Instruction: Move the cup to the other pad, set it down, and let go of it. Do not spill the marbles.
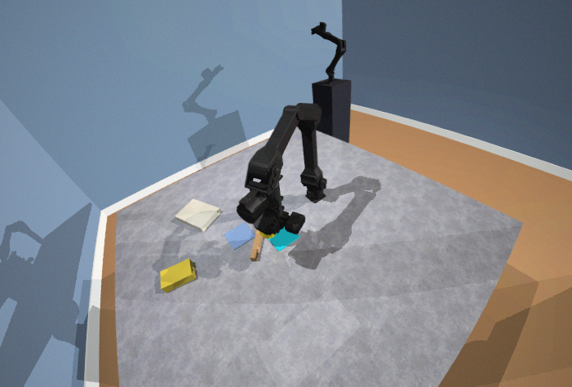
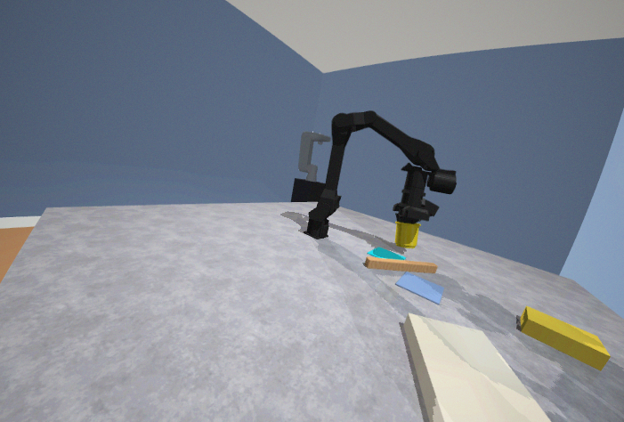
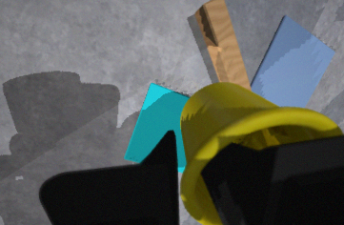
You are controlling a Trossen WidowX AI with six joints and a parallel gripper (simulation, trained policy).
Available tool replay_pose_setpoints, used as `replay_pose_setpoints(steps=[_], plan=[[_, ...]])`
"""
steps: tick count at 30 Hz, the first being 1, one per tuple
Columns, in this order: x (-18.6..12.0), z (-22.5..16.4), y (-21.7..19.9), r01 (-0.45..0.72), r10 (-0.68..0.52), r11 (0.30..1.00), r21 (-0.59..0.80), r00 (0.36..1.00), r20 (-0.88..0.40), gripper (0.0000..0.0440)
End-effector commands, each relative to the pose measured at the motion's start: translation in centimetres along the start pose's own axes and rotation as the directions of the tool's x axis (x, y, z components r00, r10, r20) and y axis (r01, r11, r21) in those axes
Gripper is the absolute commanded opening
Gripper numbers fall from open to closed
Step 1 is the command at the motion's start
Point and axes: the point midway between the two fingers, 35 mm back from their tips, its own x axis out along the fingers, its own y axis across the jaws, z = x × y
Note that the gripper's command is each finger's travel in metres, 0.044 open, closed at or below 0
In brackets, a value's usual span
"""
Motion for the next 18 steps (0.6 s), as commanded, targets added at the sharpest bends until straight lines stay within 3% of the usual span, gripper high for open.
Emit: replay_pose_setpoints(steps=[1, 18], plan=[[0.5, -0.4, 0.2, 0.006, -0.006, 1.0, 0.007, 1.0, 0.005, 0.0], [3.6, -2.8, 1.4, 0.017, -0.017, 0.999, 0.029, 1.0, 0.025, 0.0021]])
